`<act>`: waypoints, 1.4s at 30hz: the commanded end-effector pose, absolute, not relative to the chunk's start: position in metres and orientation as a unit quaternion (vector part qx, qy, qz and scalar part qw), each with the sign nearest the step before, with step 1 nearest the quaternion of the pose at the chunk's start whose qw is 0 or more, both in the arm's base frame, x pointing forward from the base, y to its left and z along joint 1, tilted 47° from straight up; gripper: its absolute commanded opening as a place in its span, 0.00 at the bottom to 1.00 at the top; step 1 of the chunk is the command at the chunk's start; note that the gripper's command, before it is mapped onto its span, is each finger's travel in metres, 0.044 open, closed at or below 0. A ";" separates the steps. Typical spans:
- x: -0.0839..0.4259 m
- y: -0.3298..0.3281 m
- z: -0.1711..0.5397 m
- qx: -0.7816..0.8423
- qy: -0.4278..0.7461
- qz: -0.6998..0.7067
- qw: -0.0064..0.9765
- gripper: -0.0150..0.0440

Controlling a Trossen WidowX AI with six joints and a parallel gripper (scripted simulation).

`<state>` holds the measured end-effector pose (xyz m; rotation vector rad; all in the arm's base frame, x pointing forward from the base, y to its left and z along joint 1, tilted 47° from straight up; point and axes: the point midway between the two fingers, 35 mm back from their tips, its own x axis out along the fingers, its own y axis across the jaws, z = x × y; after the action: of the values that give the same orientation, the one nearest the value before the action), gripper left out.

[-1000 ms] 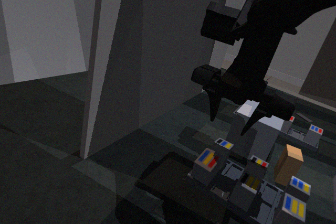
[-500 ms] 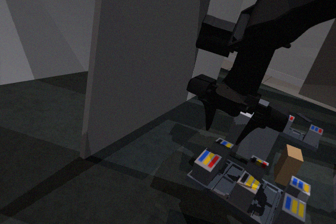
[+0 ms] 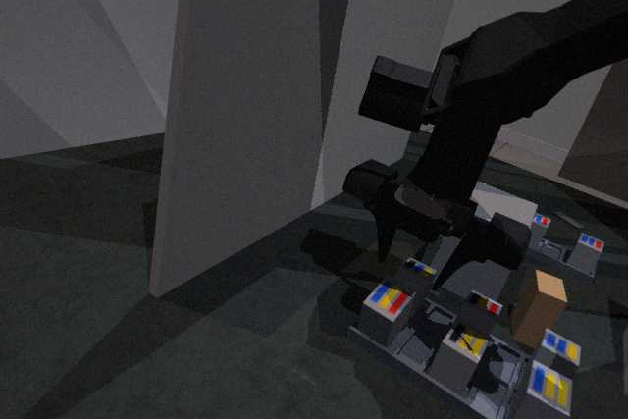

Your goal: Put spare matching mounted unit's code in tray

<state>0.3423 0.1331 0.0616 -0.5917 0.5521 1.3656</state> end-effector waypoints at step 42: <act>0.339 0.153 0.038 -0.258 0.257 0.615 0.699 0.76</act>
<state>0.3398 0.1539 0.0408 -0.5793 0.5603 1.3731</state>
